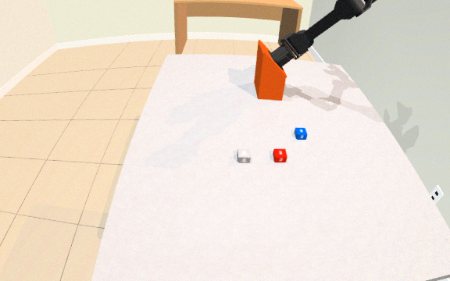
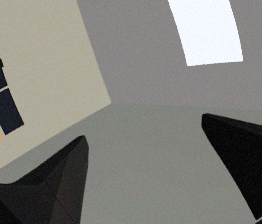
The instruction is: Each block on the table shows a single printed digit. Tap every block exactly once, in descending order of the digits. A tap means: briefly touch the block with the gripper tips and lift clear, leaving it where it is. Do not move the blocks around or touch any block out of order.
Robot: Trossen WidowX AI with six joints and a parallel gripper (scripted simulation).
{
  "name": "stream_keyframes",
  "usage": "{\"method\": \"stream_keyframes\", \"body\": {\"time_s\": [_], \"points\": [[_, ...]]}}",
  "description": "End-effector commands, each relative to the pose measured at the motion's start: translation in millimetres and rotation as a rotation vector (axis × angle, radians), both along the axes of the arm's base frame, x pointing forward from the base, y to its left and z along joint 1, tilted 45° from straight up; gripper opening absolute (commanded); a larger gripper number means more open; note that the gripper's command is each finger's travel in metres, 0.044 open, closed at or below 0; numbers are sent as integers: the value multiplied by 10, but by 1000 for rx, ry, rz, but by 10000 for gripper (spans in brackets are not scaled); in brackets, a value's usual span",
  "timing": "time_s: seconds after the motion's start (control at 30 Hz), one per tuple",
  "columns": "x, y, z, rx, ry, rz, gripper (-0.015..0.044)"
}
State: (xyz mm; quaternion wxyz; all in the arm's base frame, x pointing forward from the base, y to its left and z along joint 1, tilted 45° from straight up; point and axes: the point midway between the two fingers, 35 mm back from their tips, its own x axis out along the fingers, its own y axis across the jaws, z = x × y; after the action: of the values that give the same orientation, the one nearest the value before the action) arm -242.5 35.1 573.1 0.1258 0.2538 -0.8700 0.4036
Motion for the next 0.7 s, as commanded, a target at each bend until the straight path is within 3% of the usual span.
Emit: {"method": "stream_keyframes", "body": {"time_s": [0.0, 0.17, 0.37, 0.67], "points": [[-1, 13, -2, -2, -1, -4, 400], [-23, 406, -96, -79, -47, -127, 400], [58, 1384, -482, -340, -176, -367, 400], [851, 2707, -1246, -843, -248, -705, 400]]}}
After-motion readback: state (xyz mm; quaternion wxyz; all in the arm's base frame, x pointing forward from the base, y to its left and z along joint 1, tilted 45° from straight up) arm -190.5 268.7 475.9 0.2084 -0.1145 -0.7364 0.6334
